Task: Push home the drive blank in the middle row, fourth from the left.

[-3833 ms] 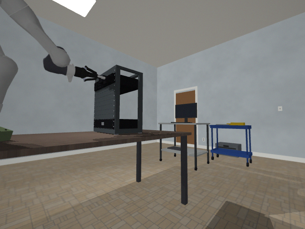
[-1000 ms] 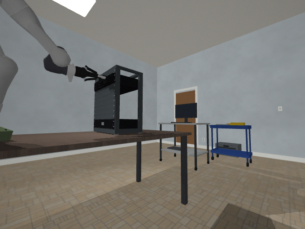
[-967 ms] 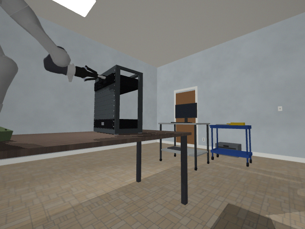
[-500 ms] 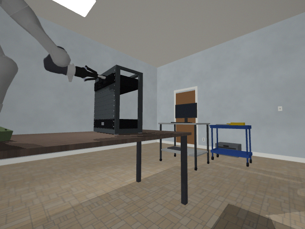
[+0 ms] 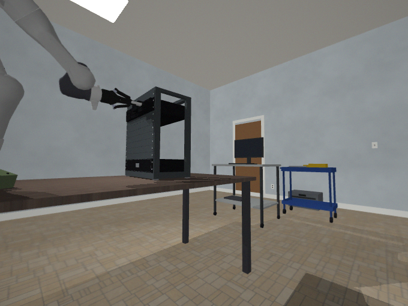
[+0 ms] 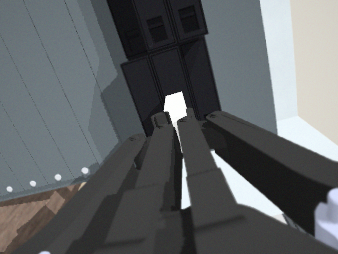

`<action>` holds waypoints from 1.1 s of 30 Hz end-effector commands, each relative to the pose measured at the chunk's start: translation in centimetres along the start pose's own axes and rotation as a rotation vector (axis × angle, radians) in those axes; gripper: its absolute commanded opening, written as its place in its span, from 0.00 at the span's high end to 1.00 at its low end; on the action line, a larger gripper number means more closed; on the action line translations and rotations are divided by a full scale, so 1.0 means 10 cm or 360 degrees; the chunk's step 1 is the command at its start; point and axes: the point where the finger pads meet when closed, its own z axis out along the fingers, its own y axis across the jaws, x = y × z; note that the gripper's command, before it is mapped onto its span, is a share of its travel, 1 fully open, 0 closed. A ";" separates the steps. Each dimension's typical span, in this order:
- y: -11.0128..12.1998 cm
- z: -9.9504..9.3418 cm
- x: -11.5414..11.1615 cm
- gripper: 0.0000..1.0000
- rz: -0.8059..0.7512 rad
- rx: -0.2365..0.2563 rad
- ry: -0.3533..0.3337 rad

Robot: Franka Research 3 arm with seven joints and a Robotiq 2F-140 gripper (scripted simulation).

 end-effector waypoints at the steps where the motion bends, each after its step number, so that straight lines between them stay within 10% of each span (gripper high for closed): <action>1: 0.01 0.05 0.00 1.00 0.0007 -0.0006 0.0000; 33: 0.04 0.17 -0.01 1.00 0.0007 -0.0006 0.0000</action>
